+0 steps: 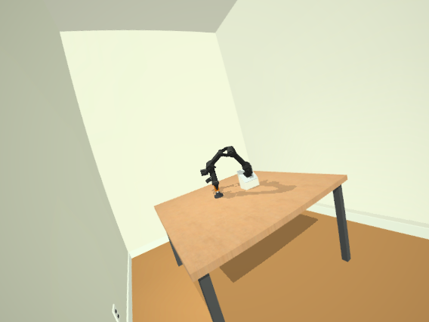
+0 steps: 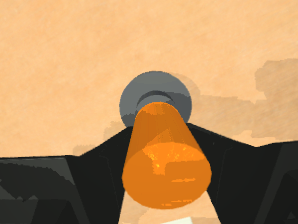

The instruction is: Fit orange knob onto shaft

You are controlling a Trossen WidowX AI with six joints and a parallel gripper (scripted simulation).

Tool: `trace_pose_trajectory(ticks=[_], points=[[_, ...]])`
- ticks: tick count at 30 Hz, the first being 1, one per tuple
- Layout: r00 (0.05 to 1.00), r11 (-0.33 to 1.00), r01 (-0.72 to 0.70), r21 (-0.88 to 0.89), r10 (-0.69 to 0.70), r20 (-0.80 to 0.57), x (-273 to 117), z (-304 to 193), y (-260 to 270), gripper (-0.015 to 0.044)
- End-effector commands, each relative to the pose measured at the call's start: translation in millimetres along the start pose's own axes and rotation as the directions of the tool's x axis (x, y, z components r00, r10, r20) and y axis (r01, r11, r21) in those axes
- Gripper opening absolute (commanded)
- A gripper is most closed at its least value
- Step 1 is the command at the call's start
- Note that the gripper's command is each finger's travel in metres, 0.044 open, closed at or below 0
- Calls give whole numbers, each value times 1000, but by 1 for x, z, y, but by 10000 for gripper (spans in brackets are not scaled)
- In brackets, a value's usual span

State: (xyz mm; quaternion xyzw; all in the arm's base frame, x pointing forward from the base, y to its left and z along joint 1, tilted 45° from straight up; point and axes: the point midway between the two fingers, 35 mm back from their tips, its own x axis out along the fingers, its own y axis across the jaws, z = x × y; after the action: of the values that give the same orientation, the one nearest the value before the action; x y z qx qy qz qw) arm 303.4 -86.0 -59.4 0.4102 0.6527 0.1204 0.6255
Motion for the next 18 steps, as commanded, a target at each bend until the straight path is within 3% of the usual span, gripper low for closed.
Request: trace_pose_trajectory(ticks=[1, 10, 18], points=[[1000, 1000, 1, -7, -1, 1, 1, 0, 0, 0], [1000, 1000, 1, -16, -1, 1, -4, 0, 1, 0], [1000, 977, 2, -215, -1, 1, -1, -1, 0, 0]])
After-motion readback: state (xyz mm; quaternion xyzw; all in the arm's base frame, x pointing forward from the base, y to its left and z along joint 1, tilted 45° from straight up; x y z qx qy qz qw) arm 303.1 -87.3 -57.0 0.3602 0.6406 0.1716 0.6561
